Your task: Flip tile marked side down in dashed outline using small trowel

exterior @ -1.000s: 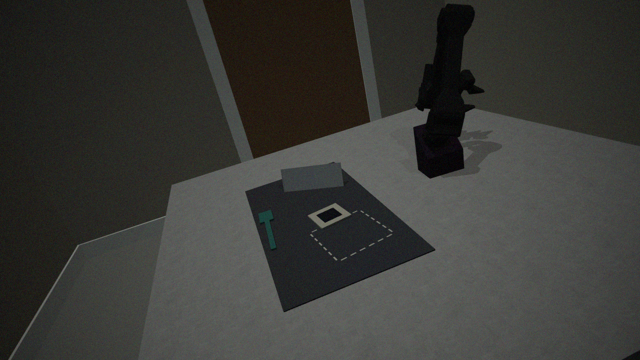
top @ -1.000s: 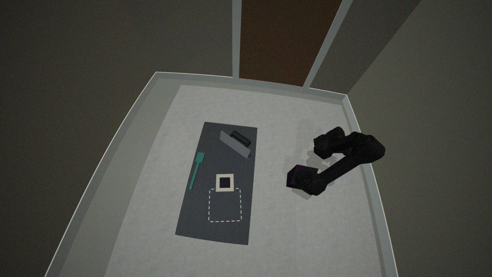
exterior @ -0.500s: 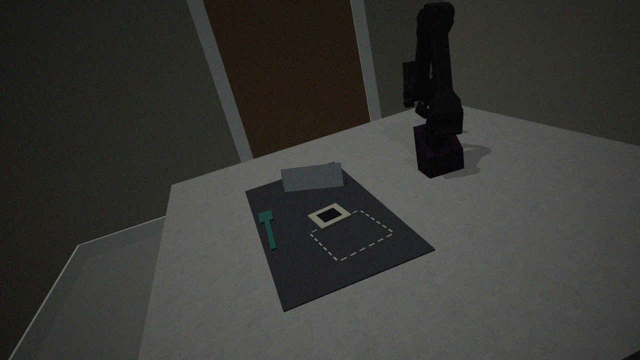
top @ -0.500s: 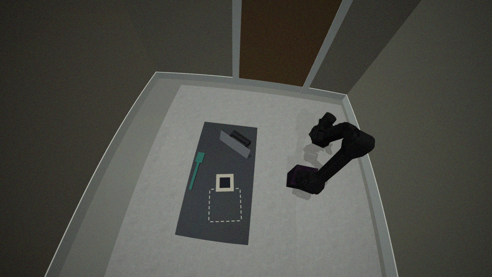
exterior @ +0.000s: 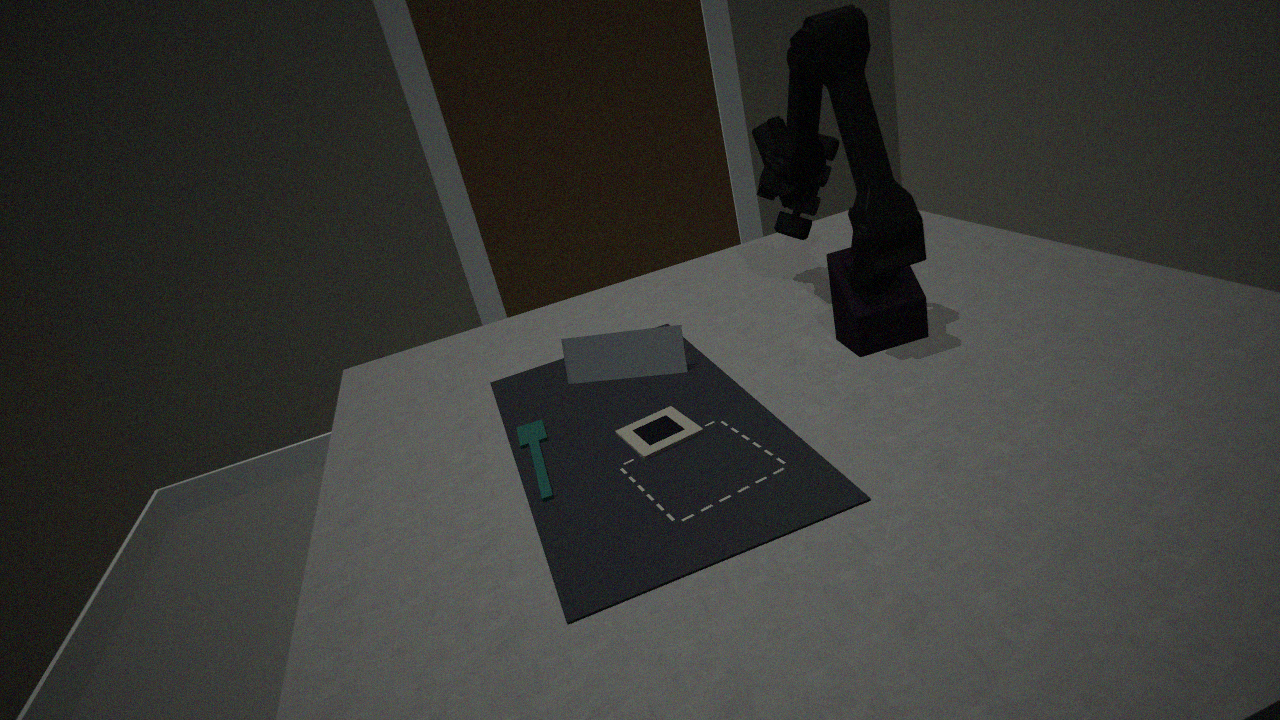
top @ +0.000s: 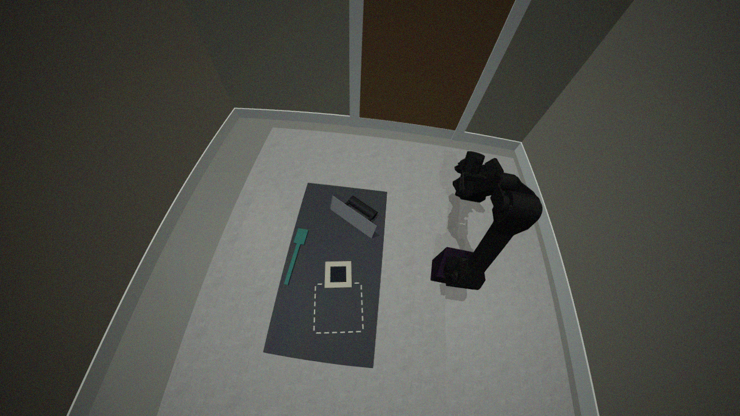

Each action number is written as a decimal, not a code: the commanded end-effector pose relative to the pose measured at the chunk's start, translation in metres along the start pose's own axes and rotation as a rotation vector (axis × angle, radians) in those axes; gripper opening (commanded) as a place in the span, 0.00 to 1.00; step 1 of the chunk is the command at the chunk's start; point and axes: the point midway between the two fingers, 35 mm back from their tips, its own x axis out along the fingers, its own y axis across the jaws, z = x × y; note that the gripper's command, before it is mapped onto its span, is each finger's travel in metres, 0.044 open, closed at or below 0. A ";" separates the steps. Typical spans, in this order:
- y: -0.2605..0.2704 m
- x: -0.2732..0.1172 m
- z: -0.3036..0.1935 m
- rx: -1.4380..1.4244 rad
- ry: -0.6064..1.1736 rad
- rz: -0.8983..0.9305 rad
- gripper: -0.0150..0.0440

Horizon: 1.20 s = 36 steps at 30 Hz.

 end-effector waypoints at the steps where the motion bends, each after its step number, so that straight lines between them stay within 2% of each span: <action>1: 0.014 -0.014 0.031 -0.051 -0.083 0.090 0.42; 9: 0.058 -0.052 0.075 -0.180 -0.194 0.304 0.42; 19: 0.118 -0.123 0.103 -0.343 -0.244 0.600 0.42; 27: 0.161 -0.193 0.101 -0.454 -0.201 0.844 0.42; 36: 0.199 -0.282 0.081 -0.533 -0.062 1.108 0.42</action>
